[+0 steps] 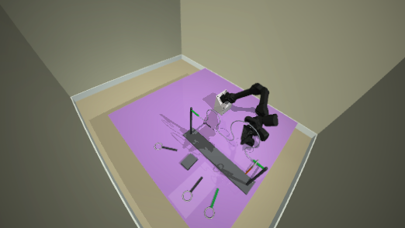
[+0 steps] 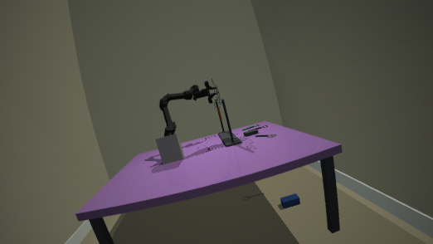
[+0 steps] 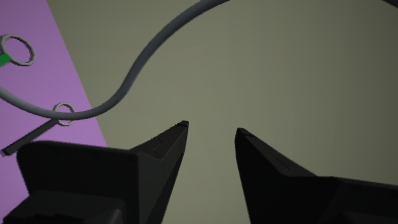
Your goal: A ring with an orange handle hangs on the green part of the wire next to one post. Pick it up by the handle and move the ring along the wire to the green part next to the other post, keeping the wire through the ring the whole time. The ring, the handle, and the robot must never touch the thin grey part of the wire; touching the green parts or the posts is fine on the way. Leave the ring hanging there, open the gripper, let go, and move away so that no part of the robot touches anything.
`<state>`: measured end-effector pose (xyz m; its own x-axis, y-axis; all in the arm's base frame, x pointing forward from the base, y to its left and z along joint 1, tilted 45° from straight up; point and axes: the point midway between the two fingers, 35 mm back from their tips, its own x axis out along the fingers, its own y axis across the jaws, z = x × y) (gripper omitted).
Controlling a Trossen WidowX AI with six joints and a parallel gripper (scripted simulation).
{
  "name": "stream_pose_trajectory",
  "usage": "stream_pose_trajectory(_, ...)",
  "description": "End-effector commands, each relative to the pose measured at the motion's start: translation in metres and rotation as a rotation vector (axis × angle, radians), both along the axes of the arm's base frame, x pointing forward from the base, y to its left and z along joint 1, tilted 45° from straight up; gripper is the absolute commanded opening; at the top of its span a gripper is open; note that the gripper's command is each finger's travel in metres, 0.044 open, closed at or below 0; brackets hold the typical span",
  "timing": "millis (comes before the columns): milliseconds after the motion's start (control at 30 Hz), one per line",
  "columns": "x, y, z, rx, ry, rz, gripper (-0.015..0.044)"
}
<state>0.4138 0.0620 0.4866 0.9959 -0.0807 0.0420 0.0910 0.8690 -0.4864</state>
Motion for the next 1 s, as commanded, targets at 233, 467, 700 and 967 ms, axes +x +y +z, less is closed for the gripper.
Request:
stream_pose_trajectory(233, 0.022, 0.071, -0.049, 0.258, 0.049, -0.015, 0.016)
stream_pose_trajectory(467, 0.012, 0.141, -0.071, 0.577, 0.003, -0.009, 0.016)
stream_pose_trajectory(700, -0.013, 0.214, -0.093, 0.898, -0.048, 0.004, 0.016)
stream_pose_trajectory(967, -0.068, 0.291, -0.123, 1.256, -0.095, 0.016, 0.016)
